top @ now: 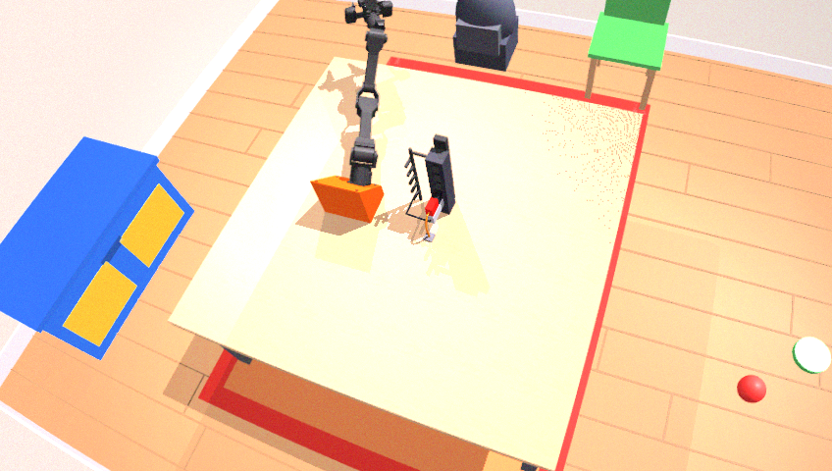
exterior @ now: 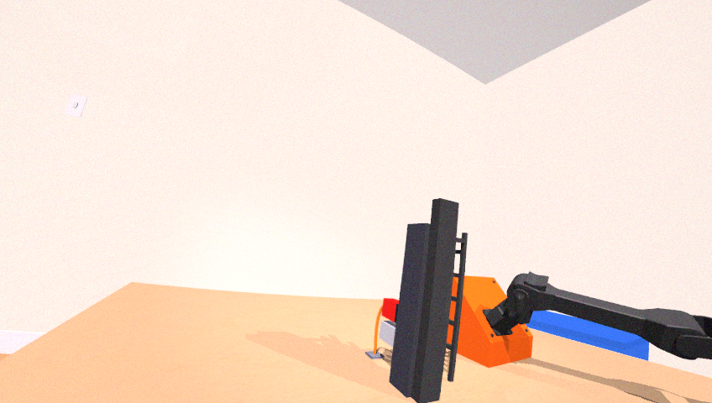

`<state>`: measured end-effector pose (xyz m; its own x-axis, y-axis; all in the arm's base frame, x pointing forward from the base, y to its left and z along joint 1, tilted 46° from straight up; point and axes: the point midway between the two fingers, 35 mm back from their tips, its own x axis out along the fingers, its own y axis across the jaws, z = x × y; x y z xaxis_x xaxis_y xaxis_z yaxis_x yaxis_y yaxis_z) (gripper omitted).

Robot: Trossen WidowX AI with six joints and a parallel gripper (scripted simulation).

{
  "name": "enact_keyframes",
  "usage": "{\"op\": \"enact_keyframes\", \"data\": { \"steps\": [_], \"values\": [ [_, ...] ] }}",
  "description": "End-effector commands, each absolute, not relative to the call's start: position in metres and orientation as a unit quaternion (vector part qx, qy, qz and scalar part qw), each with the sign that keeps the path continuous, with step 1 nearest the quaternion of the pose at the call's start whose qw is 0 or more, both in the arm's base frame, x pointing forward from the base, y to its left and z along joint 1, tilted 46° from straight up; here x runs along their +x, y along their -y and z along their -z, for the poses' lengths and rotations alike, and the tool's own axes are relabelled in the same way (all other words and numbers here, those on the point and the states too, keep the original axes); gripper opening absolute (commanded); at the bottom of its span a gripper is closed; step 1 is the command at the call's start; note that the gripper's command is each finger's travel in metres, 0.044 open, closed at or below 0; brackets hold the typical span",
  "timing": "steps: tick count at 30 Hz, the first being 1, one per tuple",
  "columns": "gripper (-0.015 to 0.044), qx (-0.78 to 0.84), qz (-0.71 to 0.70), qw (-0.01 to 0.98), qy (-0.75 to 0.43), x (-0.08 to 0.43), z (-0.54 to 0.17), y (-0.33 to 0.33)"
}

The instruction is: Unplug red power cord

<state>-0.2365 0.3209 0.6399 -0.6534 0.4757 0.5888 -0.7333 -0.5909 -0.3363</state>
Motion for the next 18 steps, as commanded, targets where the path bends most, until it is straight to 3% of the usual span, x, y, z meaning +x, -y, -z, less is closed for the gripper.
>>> {"op": "enact_keyframes", "data": {
  "steps": [1, 9, 18],
  "values": [
    [0.0374, 0.228, -0.861, 0.352, 0.287, -0.235, -0.642, -0.319],
    [0.0164, 0.323, -0.781, 0.387, 0.369, -0.182, -0.705, -0.239],
    [0.0160, 0.399, -0.682, 0.431, 0.435, -0.120, -0.743, -0.163]
  ]
}}
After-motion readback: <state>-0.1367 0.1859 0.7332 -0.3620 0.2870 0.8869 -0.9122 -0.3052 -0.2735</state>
